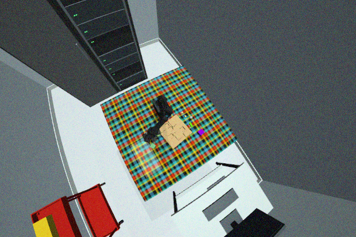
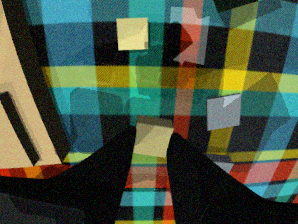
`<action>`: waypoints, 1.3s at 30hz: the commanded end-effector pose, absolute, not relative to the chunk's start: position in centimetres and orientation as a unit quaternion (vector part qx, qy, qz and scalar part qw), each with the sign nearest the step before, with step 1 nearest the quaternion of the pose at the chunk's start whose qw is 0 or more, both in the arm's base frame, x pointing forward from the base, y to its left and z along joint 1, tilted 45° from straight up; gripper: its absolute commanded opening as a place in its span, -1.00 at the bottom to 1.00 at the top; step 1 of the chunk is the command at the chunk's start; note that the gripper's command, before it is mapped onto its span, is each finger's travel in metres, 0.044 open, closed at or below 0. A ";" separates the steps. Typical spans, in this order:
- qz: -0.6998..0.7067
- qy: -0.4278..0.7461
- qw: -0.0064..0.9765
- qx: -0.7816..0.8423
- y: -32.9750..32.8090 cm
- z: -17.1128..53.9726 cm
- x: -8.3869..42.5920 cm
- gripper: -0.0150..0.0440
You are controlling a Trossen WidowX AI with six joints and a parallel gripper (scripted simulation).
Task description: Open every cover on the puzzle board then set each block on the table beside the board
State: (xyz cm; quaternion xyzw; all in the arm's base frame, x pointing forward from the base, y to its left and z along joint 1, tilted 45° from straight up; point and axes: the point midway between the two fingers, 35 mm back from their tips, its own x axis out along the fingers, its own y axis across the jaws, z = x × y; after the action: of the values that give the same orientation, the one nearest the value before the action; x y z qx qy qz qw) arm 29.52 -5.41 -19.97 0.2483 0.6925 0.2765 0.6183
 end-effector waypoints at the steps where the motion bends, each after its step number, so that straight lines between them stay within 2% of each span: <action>1: 0.277 0.694 0.616 0.251 -4.6 -20.6 29.2 -0.22; 27: 0.279 0.693 0.615 0.253 -2.1 -22.8 28.4 -0.22; 39: 0.279 0.693 0.616 0.250 -2.4 -22.7 28.6 0.85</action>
State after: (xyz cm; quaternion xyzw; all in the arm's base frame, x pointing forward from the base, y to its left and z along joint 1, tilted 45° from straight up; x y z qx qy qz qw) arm 28.55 -2.35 -22.74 0.2504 0.6931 0.2792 0.6156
